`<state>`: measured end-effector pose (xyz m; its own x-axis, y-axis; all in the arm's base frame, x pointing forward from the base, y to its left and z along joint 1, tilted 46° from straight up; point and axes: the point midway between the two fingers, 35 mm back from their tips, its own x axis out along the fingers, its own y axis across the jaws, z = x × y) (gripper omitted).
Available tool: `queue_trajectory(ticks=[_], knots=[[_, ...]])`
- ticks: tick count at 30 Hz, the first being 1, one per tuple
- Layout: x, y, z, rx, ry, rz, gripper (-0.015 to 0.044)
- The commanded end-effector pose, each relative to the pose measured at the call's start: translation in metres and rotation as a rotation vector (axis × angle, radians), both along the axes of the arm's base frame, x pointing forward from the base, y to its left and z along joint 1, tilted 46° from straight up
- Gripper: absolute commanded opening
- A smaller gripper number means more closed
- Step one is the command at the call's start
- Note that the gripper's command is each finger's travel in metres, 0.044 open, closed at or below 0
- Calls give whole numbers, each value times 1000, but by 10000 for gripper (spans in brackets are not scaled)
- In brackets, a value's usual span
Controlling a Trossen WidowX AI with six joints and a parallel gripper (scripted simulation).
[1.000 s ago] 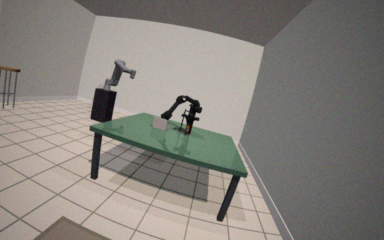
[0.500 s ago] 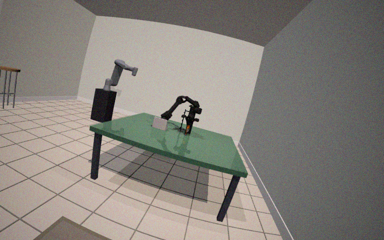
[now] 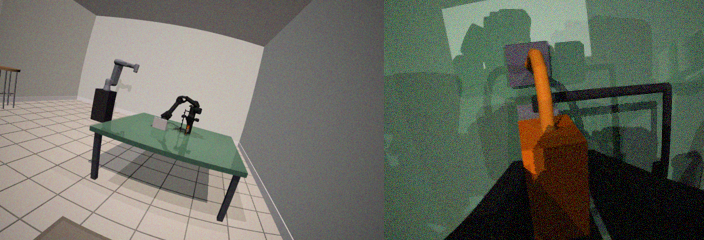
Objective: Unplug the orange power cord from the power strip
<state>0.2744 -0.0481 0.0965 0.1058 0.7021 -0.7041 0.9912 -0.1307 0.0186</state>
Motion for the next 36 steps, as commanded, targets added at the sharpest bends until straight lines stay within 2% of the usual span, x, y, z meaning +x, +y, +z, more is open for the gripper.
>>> queue_trajectory(ticks=[1,36], knots=[[0,-4,-3,-3,-1,-1,0],[-7,-48,-39,-6,0,-4,0]])
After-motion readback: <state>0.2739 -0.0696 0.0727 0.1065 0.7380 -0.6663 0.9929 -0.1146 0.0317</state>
